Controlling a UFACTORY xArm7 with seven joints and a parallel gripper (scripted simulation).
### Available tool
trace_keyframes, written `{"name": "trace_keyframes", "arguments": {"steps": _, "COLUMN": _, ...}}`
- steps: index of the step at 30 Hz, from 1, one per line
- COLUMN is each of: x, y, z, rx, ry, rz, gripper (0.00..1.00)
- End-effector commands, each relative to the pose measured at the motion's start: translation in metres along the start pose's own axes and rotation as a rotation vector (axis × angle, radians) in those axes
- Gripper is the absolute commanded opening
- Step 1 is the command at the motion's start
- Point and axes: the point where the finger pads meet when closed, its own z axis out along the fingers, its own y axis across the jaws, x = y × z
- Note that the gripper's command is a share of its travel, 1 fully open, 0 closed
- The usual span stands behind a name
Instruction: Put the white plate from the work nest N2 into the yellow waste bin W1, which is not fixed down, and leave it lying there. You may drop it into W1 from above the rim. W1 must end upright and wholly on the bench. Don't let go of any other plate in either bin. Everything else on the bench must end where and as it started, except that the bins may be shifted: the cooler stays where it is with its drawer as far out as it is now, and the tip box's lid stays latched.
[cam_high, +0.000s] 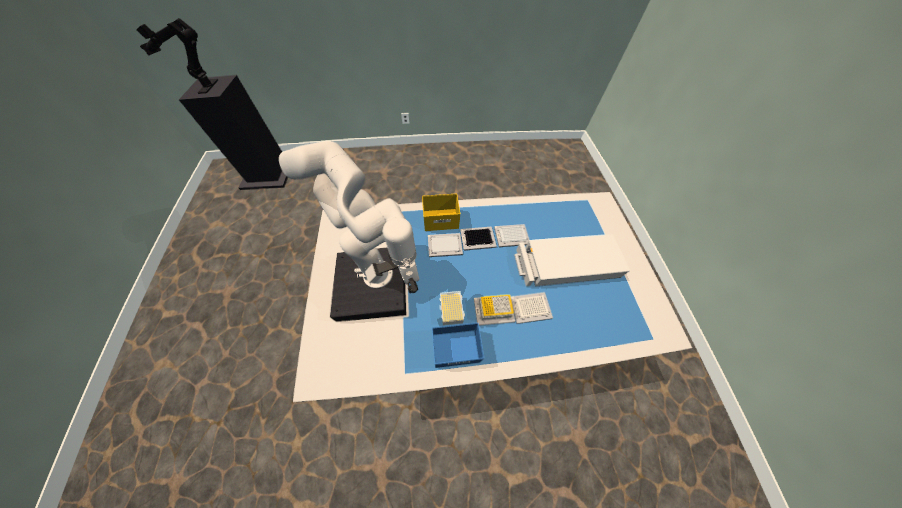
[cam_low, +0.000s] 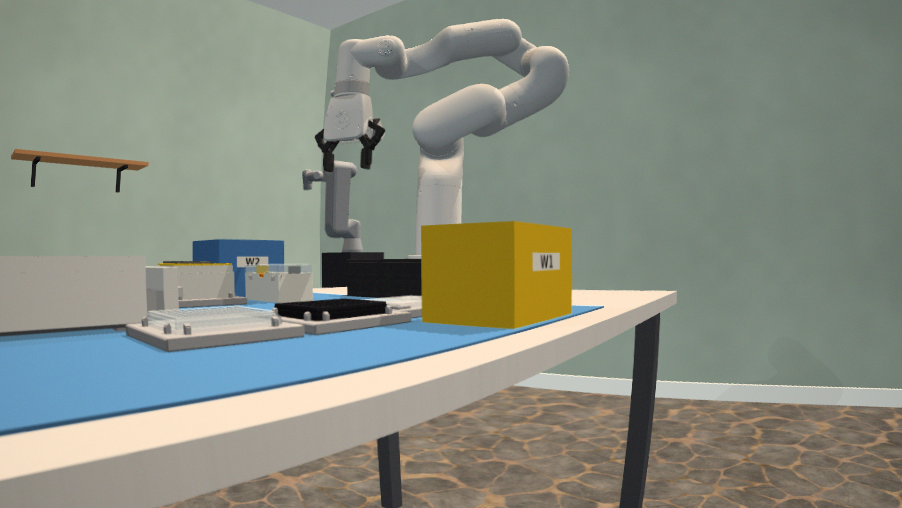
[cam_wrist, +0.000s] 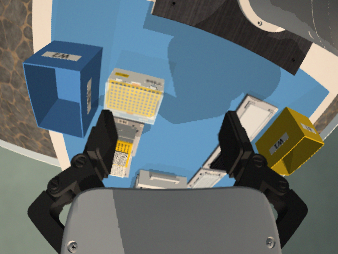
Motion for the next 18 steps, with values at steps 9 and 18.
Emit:
{"name": "trace_keyframes", "arguments": {"steps": 9, "x": -0.036, "y": -0.004, "z": -0.017, "rx": 0.000, "ry": -0.024, "rz": -0.333, "gripper": 1.00}}
{"name": "trace_keyframes", "arguments": {"steps": 18, "x": -0.057, "y": -0.006, "z": -0.024, "rx": -0.002, "ry": -0.039, "rz": -0.566, "gripper": 1.00}}
